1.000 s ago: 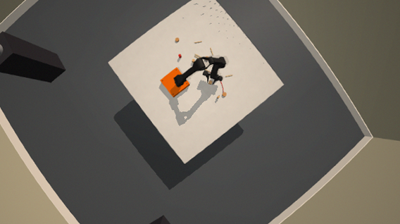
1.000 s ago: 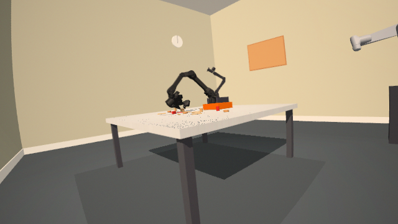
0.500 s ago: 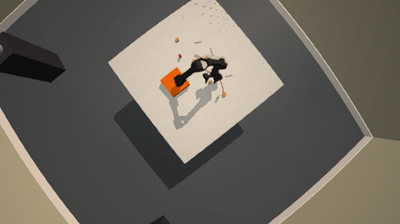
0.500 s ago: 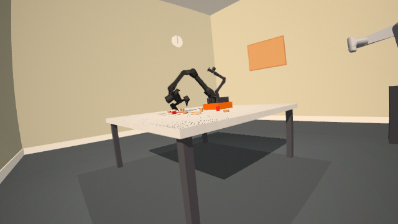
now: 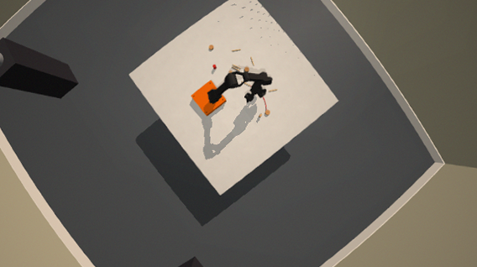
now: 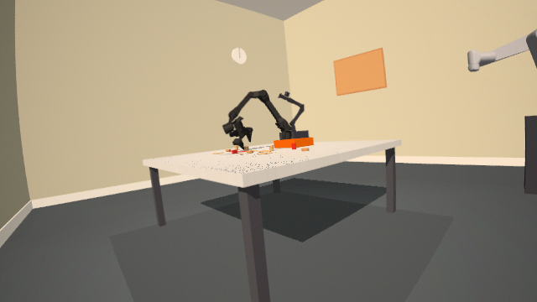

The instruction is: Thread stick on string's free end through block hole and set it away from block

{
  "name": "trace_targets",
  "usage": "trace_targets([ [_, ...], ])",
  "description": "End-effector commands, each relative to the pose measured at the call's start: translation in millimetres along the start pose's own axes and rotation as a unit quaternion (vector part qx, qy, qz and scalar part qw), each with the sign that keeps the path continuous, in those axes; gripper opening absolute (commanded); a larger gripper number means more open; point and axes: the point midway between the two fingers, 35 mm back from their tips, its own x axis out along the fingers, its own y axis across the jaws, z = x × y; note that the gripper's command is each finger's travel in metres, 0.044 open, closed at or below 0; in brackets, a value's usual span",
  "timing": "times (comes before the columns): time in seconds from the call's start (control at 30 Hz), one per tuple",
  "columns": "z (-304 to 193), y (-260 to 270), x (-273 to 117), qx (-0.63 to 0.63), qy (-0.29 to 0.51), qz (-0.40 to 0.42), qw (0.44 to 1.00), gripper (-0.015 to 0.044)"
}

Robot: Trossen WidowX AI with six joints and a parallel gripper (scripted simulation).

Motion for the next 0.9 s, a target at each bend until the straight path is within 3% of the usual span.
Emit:
trace_targets([
  [0.0, -0.9, -8.0, -4.3, -0.353, 0.000, 0.102, 0.930, 0.0440],
  [0.4, 1.0, -12.8, -11.5, -0.600, -0.066, 0.160, 0.781, 0.0440],
  [0.87, 4.0, -18.3, -21.2, -0.817, -0.183, 0.169, 0.521, 0.0440],
])
